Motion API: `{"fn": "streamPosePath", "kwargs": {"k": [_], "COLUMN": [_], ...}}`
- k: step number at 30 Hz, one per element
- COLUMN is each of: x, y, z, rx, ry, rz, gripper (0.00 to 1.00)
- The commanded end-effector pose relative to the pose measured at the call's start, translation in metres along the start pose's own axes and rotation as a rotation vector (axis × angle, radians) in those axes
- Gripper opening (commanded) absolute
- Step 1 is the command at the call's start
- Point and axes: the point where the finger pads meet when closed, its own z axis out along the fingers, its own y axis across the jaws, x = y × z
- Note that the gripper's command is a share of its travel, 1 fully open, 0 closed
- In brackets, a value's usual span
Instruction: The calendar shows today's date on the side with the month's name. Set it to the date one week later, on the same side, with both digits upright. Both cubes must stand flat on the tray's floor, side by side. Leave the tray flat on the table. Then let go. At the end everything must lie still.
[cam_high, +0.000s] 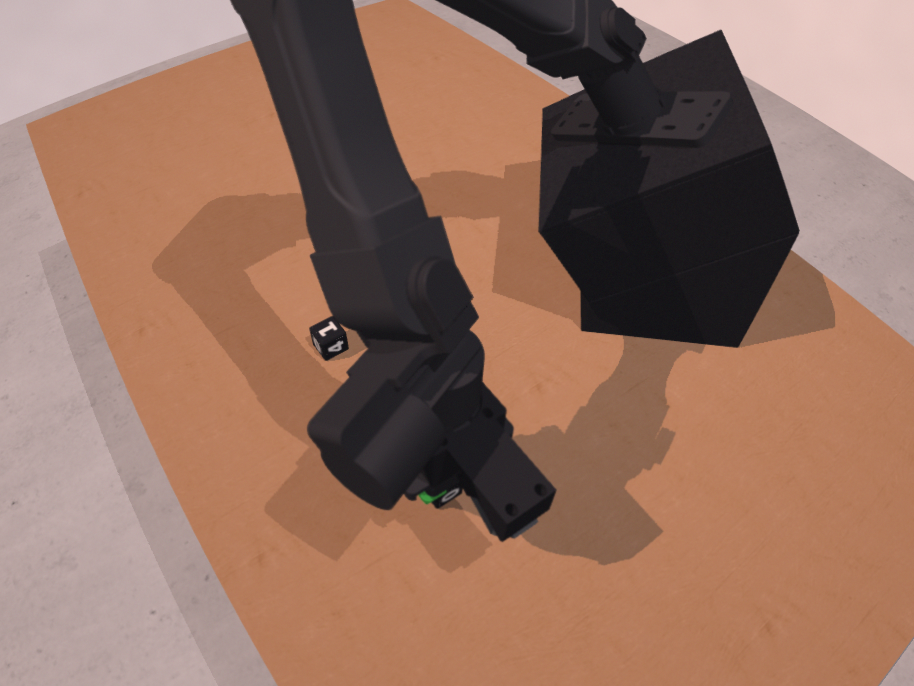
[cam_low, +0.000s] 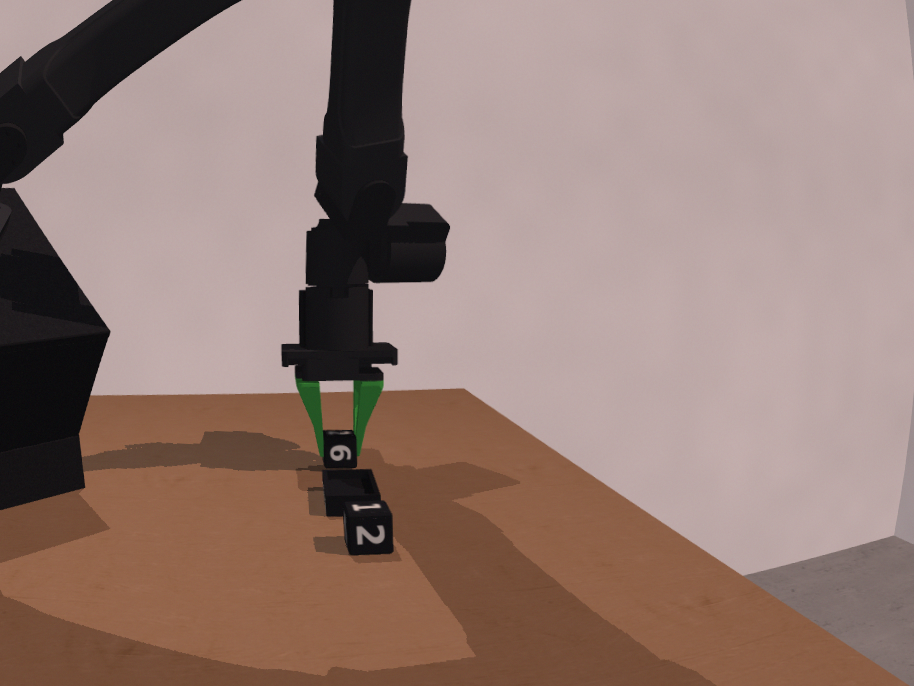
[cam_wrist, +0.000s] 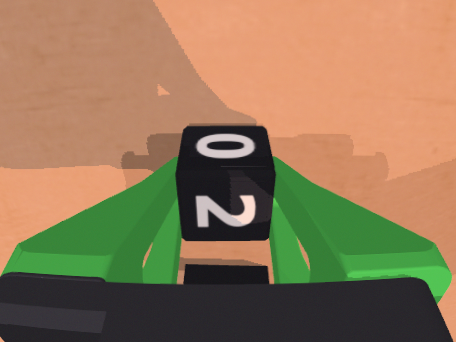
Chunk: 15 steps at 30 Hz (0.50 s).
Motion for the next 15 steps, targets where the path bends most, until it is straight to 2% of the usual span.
{"fn": "streamPosePath", "kwargs": {"k": [1,15], "x": [-0.0127,-0.0129], "y": [-0.0089,-0.0082], "z": [-0.009,-0.0093], "rx": [0.019,0.018], "ry": [-0.028,-0.027], "rz": [-0.006,-0.005], "gripper": [0.26,0.26]}}
